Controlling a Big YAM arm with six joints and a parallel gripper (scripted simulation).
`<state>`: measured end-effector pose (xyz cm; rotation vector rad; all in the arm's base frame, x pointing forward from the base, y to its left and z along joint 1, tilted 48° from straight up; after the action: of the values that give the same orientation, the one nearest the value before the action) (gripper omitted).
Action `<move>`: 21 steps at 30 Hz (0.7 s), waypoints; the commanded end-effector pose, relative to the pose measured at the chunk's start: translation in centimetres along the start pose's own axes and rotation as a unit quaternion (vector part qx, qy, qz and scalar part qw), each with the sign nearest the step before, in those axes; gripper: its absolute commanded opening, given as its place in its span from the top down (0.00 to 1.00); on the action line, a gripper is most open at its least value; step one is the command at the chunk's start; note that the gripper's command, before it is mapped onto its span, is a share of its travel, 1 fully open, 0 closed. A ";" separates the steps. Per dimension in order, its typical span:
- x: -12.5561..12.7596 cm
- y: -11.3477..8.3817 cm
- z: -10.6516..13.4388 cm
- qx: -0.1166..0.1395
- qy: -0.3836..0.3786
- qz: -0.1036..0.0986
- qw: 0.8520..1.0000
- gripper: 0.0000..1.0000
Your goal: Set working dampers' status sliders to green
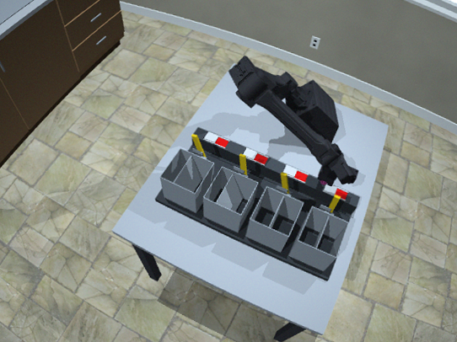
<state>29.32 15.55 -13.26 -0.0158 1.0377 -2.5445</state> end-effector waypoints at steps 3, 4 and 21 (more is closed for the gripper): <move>0.2 1.3 0.3 0.005 -0.002 -0.008 1.000 1.00; 0.3 1.3 0.3 0.005 -0.002 -0.009 1.000 1.00; 0.3 2.0 0.4 0.005 -0.003 -0.009 1.000 1.00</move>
<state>29.65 14.87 -13.93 -0.0155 1.0376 -2.5459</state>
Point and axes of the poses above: the point where the finger pads meet when closed, its own y axis out along the fingers, its own x axis across the jaws, z = x × y, the point moved 4 cm from there along -y, back along the fingers, and after that the axes turned 14 degrees about -y, right-handed, at the moved point
